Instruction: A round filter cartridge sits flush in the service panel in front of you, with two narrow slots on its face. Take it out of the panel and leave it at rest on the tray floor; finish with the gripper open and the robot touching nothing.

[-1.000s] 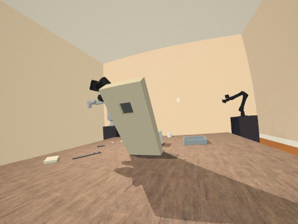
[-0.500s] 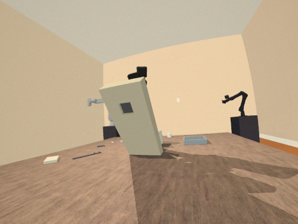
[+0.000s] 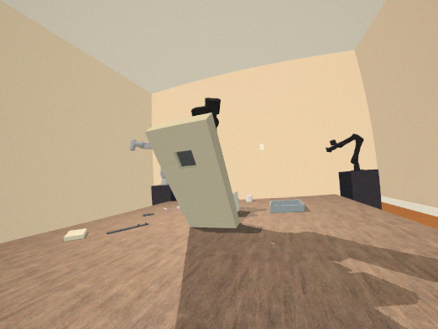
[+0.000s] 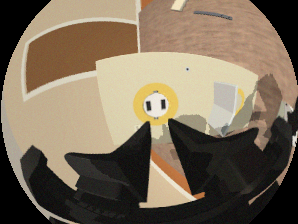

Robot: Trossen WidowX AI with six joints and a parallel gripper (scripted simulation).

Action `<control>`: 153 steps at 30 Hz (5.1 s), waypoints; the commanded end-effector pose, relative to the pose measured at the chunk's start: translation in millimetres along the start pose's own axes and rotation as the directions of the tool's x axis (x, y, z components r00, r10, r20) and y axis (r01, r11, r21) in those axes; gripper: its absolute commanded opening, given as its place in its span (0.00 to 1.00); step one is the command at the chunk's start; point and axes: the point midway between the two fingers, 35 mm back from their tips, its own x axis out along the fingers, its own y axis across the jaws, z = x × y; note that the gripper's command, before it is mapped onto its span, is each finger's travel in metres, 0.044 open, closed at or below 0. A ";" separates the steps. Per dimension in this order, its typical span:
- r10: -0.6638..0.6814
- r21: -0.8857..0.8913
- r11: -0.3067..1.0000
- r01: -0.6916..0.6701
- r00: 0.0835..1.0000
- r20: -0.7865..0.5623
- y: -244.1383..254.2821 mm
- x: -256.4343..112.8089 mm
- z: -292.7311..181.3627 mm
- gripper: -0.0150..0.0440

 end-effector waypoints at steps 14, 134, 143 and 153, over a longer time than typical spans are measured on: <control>-0.005 -0.004 1.000 0.005 1.000 0.001 -0.6 26.5 -1.3 0.42; 0.002 -0.004 1.000 -0.002 1.000 0.007 -1.0 61.3 1.2 0.42; 0.002 -0.004 1.000 -0.002 1.000 0.007 -1.0 67.6 1.3 0.42; 0.002 -0.004 1.000 -0.002 1.000 0.007 -0.9 70.6 1.4 0.42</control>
